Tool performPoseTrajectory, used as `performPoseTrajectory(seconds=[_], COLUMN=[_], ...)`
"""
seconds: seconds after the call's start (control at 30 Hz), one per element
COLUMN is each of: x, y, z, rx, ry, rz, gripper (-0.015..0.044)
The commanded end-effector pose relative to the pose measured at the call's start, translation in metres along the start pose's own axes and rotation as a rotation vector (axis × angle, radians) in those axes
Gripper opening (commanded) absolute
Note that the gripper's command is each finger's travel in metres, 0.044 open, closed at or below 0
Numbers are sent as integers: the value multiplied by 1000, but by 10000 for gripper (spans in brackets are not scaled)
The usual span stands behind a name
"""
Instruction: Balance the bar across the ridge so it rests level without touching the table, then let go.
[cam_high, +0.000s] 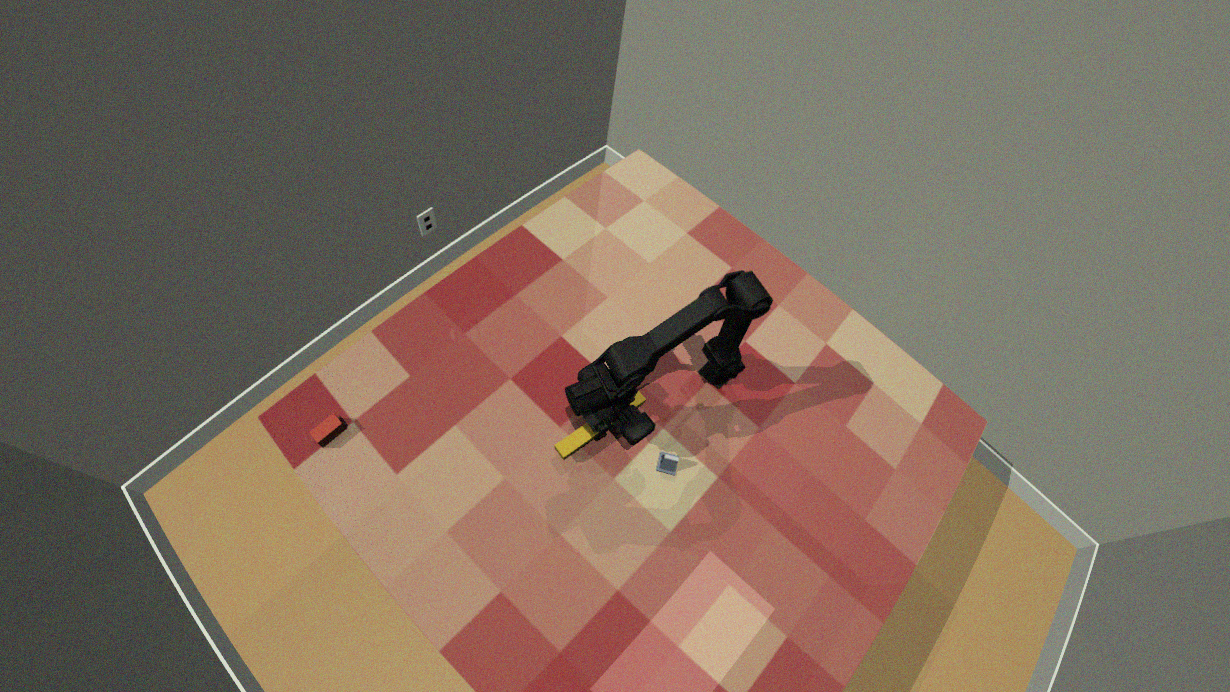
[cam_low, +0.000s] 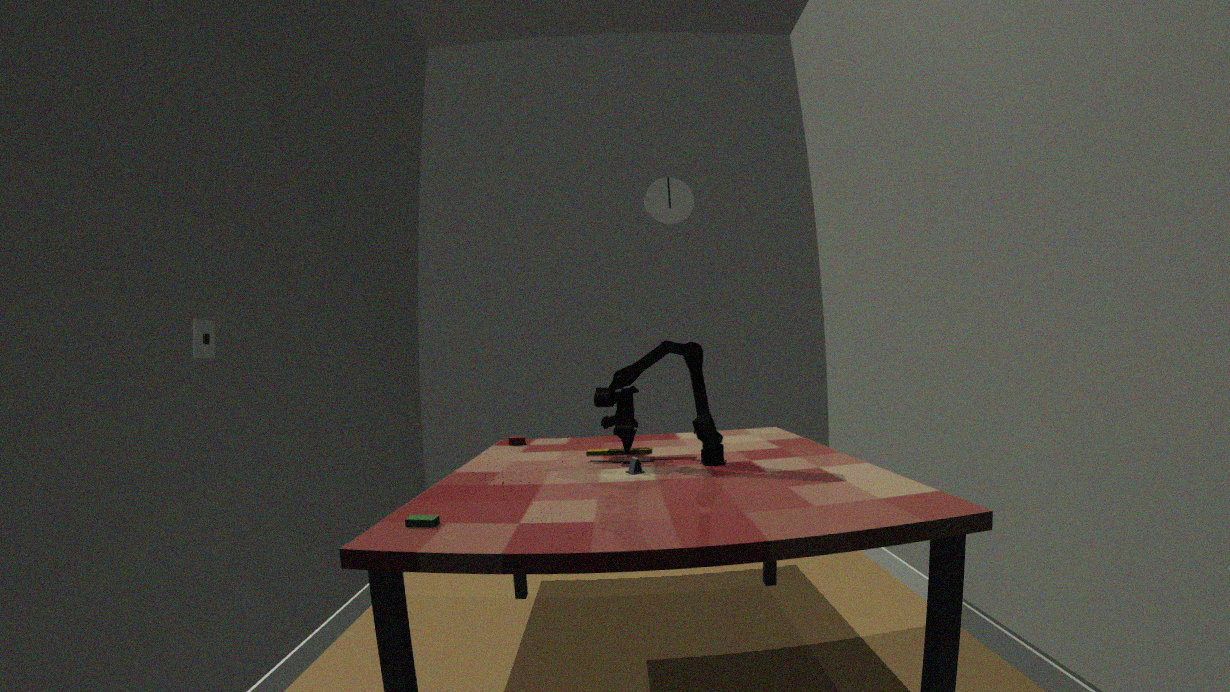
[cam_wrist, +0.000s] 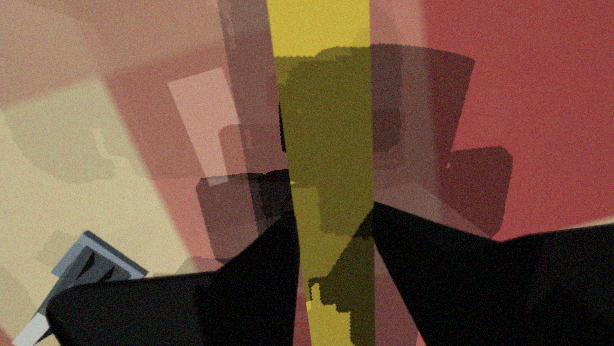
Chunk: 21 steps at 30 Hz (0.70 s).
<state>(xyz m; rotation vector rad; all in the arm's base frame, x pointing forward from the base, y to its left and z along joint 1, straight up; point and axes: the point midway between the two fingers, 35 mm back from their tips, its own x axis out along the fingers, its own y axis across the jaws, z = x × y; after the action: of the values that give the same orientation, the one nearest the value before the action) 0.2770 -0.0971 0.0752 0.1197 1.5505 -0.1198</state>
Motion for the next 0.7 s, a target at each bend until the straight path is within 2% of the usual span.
performPoseTrajectory(seconds=[0.0, 0.67], x=[-13, -64], y=[-1, 0], z=[3, -1], rx=[2, 4], ry=[-13, -13], rz=[-4, -7], gripper=[0, 0])
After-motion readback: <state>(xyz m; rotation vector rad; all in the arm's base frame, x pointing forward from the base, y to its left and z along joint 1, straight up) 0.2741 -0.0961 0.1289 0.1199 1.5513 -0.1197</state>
